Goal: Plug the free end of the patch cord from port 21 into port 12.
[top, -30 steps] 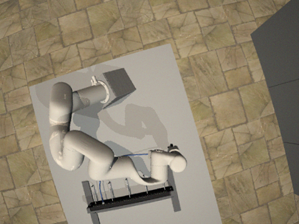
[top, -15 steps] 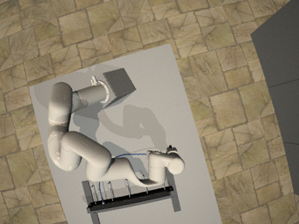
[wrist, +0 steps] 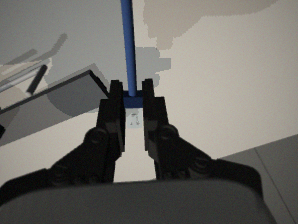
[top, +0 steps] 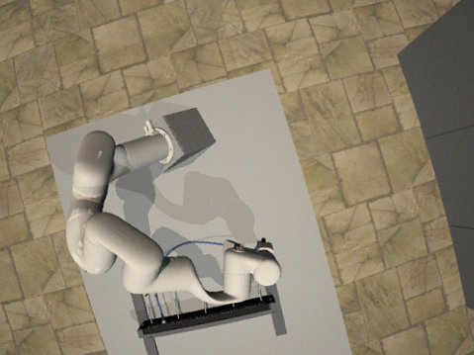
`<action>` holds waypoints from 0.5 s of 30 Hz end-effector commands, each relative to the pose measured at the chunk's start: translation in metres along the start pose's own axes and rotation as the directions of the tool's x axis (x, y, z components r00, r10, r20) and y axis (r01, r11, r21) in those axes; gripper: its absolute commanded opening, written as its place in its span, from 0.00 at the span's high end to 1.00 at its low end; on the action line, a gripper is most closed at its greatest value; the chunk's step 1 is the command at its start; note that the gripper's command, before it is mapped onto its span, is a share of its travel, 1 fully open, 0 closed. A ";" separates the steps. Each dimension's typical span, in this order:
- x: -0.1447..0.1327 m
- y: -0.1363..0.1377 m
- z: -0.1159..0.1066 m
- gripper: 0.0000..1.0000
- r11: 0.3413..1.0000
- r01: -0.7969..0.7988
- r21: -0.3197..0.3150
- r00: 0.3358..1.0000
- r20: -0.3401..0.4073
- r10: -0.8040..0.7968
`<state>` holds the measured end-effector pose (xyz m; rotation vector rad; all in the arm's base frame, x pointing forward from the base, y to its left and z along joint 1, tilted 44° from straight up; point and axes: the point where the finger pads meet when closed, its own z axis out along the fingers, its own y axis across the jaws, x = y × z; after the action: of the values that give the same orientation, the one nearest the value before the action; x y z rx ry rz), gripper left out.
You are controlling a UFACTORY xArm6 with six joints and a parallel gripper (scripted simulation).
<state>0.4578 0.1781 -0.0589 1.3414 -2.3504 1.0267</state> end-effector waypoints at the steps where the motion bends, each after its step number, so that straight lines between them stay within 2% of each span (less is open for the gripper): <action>1: 0.006 -0.007 -0.003 1.00 0.999 -0.048 0.002 0.999 0.005 0.048; 15: 0.051 -0.053 -0.013 1.00 0.938 -0.346 0.000 0.938 0.003 0.346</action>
<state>0.4694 0.1410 -0.0086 1.0010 -2.6042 1.1019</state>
